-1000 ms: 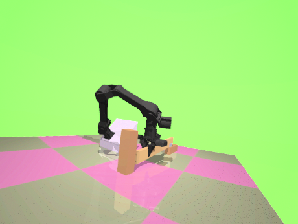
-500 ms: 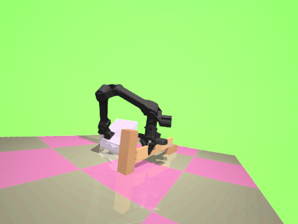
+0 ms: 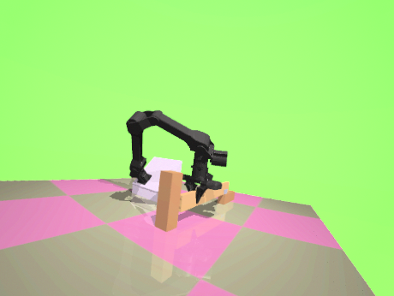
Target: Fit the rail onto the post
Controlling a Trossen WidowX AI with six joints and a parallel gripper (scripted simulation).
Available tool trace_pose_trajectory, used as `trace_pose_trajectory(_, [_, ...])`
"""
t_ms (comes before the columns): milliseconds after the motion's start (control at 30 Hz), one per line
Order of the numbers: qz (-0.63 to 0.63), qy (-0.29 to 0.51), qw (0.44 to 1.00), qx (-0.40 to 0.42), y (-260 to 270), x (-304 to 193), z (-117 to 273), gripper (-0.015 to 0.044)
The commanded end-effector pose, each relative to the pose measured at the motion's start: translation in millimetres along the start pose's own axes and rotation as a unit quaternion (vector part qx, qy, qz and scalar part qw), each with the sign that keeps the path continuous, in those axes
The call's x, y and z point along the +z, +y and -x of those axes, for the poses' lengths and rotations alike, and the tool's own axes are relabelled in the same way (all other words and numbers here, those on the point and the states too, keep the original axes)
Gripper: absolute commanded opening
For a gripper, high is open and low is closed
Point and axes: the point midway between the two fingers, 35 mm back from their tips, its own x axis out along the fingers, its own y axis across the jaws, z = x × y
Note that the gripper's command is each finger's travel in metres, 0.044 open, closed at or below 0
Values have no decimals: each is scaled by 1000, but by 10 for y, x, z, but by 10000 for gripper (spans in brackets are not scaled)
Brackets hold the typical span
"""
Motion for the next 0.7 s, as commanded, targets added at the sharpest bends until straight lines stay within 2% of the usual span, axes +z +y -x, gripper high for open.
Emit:
trace_pose_trajectory(0, [-1, -8, 1000, -6, -14, 27, 82, 0])
trace_pose_trajectory(667, [-1, -8, 1000, -6, -11, 26, 182, 0])
